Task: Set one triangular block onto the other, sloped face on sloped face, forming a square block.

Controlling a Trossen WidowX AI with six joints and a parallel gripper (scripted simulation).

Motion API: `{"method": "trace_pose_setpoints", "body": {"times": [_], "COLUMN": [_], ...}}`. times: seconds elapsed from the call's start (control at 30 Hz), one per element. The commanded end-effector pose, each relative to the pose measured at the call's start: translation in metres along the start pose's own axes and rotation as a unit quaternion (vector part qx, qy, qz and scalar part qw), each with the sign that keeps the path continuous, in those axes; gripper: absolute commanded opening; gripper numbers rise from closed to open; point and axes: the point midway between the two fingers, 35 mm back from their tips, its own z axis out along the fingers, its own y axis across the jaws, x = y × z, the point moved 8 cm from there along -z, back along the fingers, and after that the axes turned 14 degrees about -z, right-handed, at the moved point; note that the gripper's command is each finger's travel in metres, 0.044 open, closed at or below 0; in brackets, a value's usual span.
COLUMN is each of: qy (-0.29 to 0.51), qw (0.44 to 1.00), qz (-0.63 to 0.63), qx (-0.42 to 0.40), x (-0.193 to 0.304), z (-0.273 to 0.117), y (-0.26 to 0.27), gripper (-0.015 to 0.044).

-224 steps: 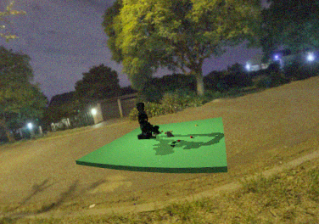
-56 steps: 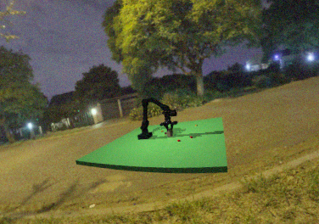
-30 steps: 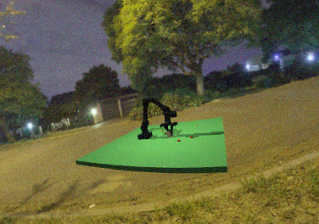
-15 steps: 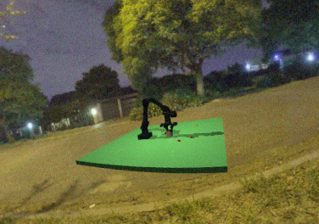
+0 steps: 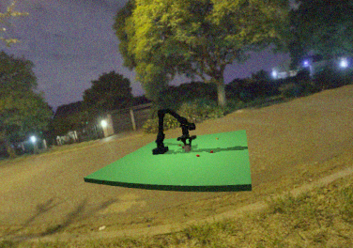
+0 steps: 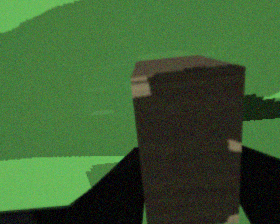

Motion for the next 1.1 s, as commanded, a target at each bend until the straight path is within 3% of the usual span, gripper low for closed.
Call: {"method": "trace_pose_setpoints", "body": {"times": [0.0, 0.27, 0.83, 1.07], "qy": [0.0, -0.001, 0.0, 0.0], "qw": [1.0, 1.0, 1.0, 1.0], "qz": [0.0, -0.001, 0.0, 0.0], "qx": [0.0, 0.001, 0.0, 0.0], "x": [0.0, -0.0004, 0.0, 0.0], "z": [0.0, 0.0007, 0.0002, 0.0002], "y": [0.0, -0.0002, -0.0001, -0.0001], "gripper": [0.0, 0.0, 0.044, 0.044]}}
